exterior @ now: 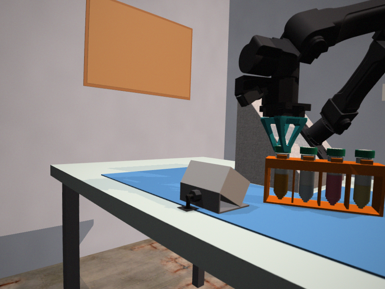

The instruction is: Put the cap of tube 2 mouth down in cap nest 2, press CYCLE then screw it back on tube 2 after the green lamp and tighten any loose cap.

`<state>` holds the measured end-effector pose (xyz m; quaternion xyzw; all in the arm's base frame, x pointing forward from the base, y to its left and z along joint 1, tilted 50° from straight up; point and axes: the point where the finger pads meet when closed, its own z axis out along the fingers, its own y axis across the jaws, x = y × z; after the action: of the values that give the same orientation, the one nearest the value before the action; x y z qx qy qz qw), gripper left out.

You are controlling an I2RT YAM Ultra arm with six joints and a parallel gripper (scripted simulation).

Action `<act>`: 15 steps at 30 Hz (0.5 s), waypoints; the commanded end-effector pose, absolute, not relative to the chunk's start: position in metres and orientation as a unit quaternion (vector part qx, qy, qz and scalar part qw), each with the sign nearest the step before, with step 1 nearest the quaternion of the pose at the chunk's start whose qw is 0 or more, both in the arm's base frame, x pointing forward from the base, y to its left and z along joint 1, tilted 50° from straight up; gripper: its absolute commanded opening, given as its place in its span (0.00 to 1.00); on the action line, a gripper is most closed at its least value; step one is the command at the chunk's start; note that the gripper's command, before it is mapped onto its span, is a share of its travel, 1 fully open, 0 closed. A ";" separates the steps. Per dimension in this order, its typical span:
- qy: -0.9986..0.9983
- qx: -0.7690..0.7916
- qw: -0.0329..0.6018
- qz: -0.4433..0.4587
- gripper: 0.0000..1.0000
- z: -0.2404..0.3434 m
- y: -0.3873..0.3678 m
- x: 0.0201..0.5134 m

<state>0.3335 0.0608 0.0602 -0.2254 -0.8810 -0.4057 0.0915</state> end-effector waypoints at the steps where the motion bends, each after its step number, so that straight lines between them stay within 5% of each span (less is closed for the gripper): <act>1: -0.870 -0.262 0.104 -0.405 0.00 0.063 0.059 0.335; 2: -0.870 -0.262 0.104 -0.405 0.00 0.063 0.059 0.335; 3: -0.870 -0.262 0.104 -0.405 0.49 0.063 0.059 0.335; 15: -0.870 -0.262 0.104 -0.405 0.49 0.065 0.057 0.335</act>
<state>0.3336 0.0614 0.0618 -0.2569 -0.8710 -0.4049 0.1070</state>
